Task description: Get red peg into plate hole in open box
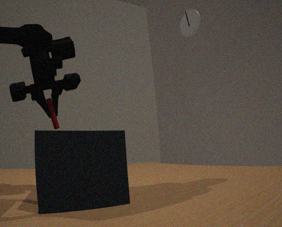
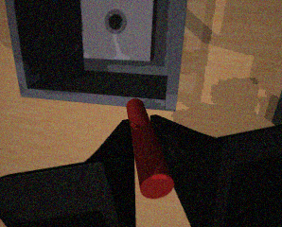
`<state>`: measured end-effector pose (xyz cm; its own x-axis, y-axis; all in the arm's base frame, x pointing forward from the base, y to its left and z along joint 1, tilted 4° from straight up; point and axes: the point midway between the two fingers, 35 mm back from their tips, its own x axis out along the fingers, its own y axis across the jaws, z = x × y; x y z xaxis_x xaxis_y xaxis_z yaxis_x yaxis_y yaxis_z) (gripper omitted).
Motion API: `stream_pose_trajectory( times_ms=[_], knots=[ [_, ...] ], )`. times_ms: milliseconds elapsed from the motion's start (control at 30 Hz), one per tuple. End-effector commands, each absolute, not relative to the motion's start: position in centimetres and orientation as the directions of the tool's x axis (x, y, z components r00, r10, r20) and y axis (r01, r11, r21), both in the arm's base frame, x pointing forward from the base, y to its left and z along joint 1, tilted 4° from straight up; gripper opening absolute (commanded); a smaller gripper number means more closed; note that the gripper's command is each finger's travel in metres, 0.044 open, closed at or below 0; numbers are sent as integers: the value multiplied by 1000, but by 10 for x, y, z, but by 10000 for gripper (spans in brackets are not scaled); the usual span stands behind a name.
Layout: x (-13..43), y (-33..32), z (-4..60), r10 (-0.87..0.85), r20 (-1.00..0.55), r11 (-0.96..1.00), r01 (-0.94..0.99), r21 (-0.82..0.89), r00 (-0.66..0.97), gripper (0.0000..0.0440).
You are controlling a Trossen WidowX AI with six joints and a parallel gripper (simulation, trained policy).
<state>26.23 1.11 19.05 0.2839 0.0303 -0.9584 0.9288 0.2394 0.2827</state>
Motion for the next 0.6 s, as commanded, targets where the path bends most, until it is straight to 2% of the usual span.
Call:
stream_pose_trajectory(
  times_ms=[0,567],
  knots=[
    [268,1,187,25,-964,229,937,263,265,0],
    [289,-35,162,22,-979,210,957,201,201,0]
  ],
)
